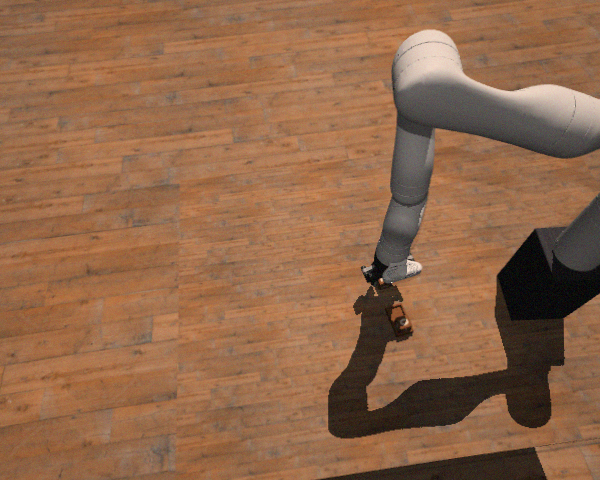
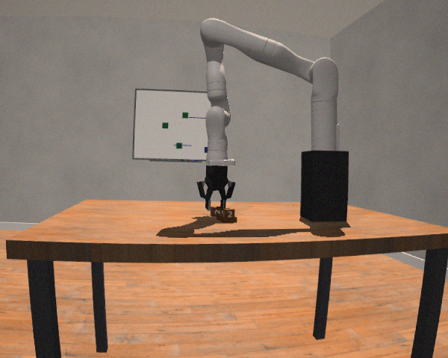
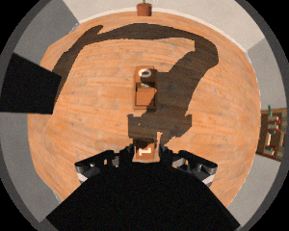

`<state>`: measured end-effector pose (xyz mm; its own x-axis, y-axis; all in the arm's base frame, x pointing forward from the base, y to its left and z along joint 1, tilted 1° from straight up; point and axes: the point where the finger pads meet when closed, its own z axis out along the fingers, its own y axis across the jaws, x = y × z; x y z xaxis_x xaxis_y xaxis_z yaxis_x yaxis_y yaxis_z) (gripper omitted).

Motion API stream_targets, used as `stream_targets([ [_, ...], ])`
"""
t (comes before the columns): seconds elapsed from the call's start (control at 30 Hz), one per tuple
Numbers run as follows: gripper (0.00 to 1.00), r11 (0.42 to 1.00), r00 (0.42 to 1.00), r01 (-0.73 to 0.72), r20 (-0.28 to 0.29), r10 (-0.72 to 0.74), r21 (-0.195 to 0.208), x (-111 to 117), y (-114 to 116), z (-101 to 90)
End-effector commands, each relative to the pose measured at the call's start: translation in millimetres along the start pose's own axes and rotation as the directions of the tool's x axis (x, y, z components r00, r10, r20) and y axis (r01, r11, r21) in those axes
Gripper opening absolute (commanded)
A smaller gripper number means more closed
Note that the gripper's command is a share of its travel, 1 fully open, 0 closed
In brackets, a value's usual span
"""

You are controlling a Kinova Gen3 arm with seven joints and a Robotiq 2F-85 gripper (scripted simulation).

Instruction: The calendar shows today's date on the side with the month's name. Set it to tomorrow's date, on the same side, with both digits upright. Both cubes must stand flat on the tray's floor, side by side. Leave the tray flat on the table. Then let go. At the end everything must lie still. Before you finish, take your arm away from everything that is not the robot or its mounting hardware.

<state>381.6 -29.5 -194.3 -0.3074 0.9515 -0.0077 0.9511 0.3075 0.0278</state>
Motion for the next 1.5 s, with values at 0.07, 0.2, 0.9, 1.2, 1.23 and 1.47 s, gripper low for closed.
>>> stream_targets([
  [0.07,0.48,1.0,1.0,-0.001,-0.001,0.001,0.004,0.4,-1.7,5.9],
  [0.2,0.48,1.0,1.0,-0.001,-0.001,0.001,0.004,0.4,-1.8,7.0],
  [0.9,0.48,1.0,1.0,-0.001,-0.001,0.001,0.004,0.4,-1.8,7.0],
  [1.2,0.48,1.0,1.0,-0.001,-0.001,0.001,0.004,0.4,-1.8,7.0],
  [1.23,0.48,1.0,1.0,-0.001,-0.001,0.001,0.004,0.4,-1.8,7.0],
  [1.47,0.28,1.0,1.0,-0.001,-0.001,0.001,0.004,0.4,-1.8,7.0],
])
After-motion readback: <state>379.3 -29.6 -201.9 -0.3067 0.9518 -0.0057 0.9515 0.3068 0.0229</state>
